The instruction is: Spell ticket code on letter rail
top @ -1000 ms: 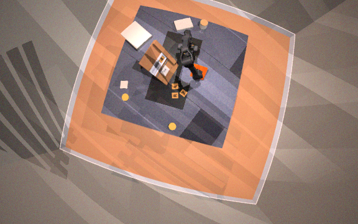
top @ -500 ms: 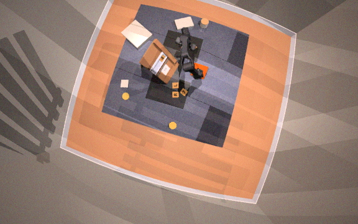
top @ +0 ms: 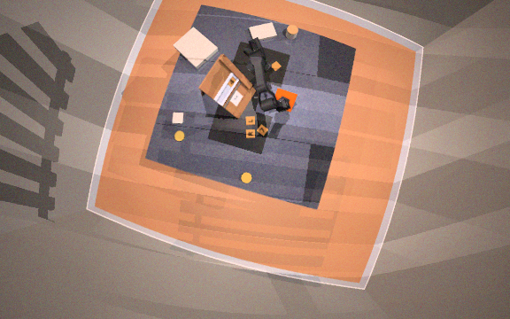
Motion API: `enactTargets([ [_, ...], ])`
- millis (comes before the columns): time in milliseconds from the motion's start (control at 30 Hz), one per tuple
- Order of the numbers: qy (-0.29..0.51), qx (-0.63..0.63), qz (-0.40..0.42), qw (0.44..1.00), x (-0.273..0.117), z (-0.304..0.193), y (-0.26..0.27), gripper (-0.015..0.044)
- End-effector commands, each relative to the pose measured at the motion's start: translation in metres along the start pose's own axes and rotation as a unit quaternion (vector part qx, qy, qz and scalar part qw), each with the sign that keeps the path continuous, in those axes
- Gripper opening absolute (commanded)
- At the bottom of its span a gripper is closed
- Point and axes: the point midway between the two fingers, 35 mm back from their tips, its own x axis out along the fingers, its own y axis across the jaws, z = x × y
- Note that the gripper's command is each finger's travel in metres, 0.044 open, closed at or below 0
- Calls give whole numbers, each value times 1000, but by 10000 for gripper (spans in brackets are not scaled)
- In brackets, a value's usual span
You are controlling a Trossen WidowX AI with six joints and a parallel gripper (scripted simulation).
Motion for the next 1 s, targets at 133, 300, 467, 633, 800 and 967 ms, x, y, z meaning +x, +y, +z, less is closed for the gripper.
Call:
enactTargets([
  [133,26,87,-71,993,-34,18,-34,0],
  [300,28,140,-112,983,-54,33,-50,0],
  [467,22,191,-153,969,-74,49,-64,0],
  [633,7,240,-193,951,-95,66,-76,0],
  [800,-13,285,-228,931,-115,84,-85,0],
  [967,-36,321,-242,915,-126,107,-90,0],
])
